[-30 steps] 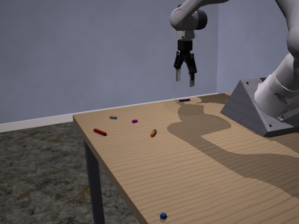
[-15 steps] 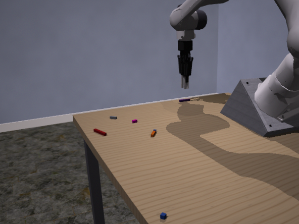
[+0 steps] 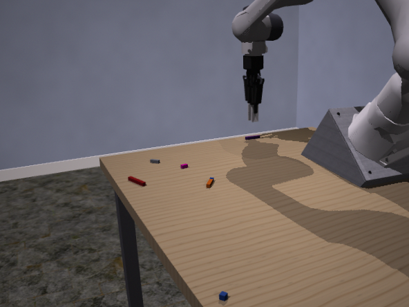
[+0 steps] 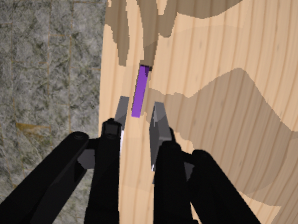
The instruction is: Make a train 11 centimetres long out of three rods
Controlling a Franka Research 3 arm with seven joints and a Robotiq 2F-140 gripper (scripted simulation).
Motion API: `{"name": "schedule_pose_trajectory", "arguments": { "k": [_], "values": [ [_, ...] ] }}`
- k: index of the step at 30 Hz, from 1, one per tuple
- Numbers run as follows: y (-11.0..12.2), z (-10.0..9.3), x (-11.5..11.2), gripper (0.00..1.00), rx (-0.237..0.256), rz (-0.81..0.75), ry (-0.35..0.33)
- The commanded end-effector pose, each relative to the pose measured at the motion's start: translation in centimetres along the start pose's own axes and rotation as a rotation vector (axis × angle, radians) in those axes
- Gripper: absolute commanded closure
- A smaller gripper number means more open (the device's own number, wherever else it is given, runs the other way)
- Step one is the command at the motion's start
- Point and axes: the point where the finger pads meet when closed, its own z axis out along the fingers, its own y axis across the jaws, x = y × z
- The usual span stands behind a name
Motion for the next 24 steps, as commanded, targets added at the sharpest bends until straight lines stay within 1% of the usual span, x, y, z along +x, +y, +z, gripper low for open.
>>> {"name": "schedule_pose_trajectory", "arguments": {
  "k": [1,17,24],
  "values": [
    [0.05,0.07,0.01,0.77,-0.003,0.006,0.0],
    [0.05,0.32,0.01,0.77,-0.003,0.006,0.0],
    [0.04,0.98,0.01,0.77,-0.004,0.006,0.0]
  ]
}}
